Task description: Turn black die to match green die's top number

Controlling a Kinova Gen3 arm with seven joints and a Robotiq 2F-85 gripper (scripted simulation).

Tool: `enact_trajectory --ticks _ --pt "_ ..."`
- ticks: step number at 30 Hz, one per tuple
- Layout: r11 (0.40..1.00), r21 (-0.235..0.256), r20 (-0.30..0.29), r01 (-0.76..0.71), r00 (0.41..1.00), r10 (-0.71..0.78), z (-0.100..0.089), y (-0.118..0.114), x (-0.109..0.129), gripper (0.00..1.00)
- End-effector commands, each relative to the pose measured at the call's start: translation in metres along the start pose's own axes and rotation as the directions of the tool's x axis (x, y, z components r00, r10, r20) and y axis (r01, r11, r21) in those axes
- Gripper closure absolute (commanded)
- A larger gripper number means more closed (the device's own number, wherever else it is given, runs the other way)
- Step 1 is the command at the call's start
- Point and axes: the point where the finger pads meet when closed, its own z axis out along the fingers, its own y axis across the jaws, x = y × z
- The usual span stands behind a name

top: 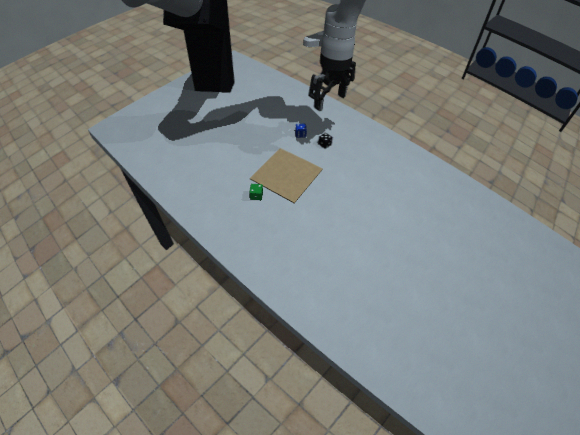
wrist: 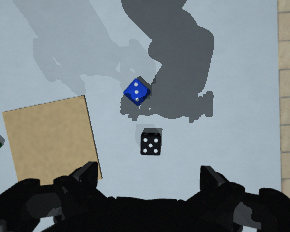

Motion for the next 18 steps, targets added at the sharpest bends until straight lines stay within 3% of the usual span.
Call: enact_trajectory --ticks 1,18 --pt "1.000 -0.001 0.001 0.000 1.000 0.000 -0.0006 0.0006 -0.0003 0.00" --pt "0.994 0.008 -0.006 -0.111 0.994 0.111 0.0016 -0.0020 0.0021 0.00"
